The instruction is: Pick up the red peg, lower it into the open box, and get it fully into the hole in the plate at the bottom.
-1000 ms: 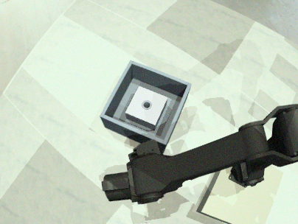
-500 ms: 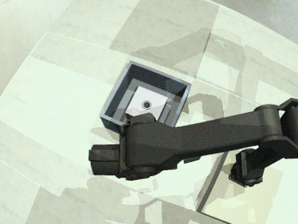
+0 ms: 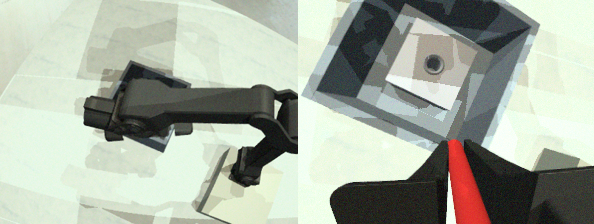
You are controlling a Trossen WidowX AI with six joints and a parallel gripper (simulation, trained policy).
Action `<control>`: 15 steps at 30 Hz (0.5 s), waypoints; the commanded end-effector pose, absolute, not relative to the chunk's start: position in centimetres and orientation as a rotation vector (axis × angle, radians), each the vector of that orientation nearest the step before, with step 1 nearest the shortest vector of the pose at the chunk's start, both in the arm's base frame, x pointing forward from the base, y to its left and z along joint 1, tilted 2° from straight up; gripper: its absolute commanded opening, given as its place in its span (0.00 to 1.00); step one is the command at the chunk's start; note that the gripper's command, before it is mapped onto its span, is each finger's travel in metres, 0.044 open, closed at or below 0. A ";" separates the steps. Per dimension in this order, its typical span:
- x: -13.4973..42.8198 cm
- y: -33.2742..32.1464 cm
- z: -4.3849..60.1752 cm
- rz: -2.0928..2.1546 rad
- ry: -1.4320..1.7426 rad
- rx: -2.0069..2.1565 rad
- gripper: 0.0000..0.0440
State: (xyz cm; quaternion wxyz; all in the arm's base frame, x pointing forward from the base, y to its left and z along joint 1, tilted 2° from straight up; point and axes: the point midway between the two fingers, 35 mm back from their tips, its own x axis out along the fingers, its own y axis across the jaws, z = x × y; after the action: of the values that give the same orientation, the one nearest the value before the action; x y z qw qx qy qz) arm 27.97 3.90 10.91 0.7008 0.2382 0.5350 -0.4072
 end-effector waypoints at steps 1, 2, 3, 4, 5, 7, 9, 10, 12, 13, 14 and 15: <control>29.6 2.2 11.0 -0.915 1.170 0.551 0.00; 29.9 1.8 10.9 -0.917 1.168 0.554 0.00; 30.2 1.4 10.8 -0.918 1.167 0.557 0.00; 30.5 1.0 10.7 -0.918 1.167 0.560 0.00; 30.8 0.6 10.5 -0.917 1.167 0.563 0.00; 31.3 -0.1 10.2 -0.914 1.170 0.567 0.00; 31.9 -0.9 9.9 -0.907 1.175 0.570 0.00; 32.1 -1.2 9.7 -0.903 1.178 0.571 0.00; 32.6 -1.9 9.3 -0.892 1.186 0.572 0.00; 32.8 -2.2 9.1 -0.886 1.191 0.571 0.00; 33.0 -2.5 8.9 -0.879 1.196 0.571 0.00; 33.2 -2.8 8.7 -0.872 1.201 0.570 0.00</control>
State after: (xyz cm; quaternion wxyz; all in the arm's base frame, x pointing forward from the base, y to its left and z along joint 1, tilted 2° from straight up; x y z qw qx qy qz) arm 32.25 -1.79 9.10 0.6970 0.2542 0.5356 -0.4034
